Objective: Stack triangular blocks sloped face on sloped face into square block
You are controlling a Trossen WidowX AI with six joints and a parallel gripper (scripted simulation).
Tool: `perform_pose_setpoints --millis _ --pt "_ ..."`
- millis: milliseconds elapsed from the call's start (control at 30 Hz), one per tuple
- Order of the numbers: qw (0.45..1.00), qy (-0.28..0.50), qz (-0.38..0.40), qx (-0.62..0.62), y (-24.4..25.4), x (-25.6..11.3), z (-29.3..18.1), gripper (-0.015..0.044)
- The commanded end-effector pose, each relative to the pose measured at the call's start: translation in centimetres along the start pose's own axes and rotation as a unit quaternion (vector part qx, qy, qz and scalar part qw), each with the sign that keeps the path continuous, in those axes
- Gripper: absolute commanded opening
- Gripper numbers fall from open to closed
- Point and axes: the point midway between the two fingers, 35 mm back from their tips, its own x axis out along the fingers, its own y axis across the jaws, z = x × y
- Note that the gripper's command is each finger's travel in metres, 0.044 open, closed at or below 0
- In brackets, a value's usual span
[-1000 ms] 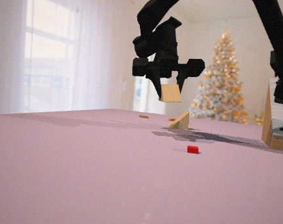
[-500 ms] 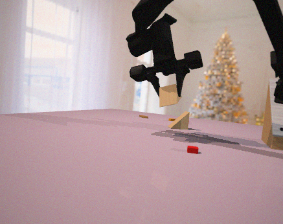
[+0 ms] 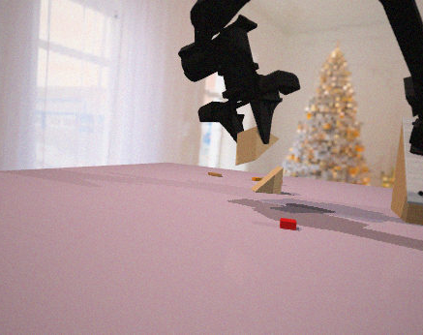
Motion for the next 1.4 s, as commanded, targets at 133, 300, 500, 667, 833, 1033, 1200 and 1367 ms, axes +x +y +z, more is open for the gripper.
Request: perform_pose_setpoints --millis 133,300,500,667,833,1033,1200,1367 --pt "0.992 -0.036 0.014 0.122 -0.1 -0.2 -0.2 0.0000" --pt "0.979 -0.055 0.027 0.196 -0.1 -0.3 -0.4 0.0000" --pt "0.955 -0.074 0.047 0.283 -0.1 -0.5 -0.6 0.0000" --pt "0.933 -0.085 0.064 0.343 -0.2 -0.6 -0.7 0.0000" --pt "0.932 -0.086 0.065 0.346 -0.2 -0.6 -0.7 0.0000" --pt "0.932 -0.084 0.070 0.345 1.4 -1.5 0.3 0.0000" --pt "0.932 -0.082 0.076 0.344 3.1 -2.4 1.7 0.0000" --pt "0.932 -0.080 0.082 0.344 4.6 -3.4 3.1 0.0000"
